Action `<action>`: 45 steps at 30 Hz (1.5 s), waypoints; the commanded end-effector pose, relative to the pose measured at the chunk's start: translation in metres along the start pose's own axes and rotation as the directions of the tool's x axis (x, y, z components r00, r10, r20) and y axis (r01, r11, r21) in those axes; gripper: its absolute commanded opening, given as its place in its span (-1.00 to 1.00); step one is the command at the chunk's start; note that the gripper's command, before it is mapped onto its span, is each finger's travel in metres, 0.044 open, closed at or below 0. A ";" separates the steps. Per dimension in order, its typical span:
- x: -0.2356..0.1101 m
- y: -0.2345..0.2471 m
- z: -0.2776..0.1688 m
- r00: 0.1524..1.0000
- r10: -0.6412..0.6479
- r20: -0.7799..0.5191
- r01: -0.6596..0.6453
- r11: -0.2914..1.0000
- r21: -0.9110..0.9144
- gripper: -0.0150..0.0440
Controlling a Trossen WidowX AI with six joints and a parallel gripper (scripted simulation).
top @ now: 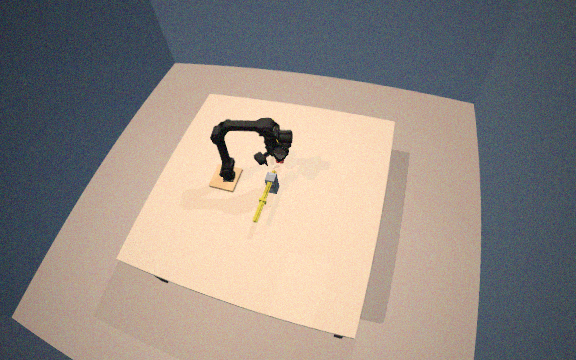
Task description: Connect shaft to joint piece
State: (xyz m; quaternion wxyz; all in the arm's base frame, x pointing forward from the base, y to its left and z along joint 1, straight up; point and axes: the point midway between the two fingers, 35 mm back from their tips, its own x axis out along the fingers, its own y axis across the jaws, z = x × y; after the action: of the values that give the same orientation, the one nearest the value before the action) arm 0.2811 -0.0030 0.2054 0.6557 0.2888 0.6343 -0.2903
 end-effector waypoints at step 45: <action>0.060 0.003 0.001 1.000 -0.020 0.017 0.001 0.668 0.744 1.00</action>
State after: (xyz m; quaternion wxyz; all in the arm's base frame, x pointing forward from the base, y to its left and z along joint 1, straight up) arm 0.2854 -0.0022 0.1594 0.4889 0.5244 0.4561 -0.5272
